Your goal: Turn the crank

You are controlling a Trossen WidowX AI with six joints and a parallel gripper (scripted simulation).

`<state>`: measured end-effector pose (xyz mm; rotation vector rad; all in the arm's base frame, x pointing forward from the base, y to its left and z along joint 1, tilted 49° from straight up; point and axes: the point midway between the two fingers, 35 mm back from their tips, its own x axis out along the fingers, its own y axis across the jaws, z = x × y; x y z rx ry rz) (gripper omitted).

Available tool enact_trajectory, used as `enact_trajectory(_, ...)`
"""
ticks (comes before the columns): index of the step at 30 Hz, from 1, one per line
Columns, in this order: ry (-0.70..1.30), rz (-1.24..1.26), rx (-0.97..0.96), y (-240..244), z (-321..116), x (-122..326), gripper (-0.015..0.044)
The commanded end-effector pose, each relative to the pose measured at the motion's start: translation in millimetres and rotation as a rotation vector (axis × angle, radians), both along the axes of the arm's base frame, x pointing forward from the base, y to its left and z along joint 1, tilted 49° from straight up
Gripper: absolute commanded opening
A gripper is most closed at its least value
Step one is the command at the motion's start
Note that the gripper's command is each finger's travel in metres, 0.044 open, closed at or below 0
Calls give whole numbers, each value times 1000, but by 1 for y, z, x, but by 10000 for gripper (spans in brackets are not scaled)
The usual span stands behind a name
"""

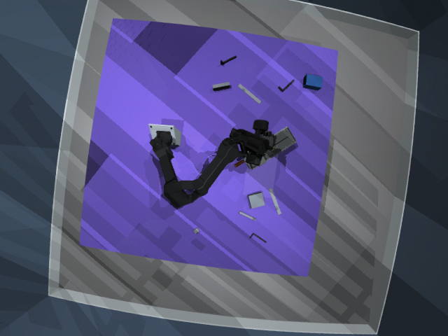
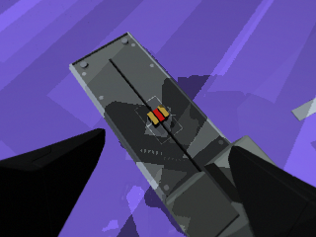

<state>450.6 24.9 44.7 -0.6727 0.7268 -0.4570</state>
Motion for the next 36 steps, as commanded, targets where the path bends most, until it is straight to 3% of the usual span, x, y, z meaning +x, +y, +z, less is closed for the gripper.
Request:
enact_trajectory(1, 0, -1, -1, 0, 0, 0, 414)
enact_trajectory(17, 0, -1, -1, 0, 0, 0, 0)
enact_trajectory(36, 0, 0, 0, 0, 0, 0, 0)
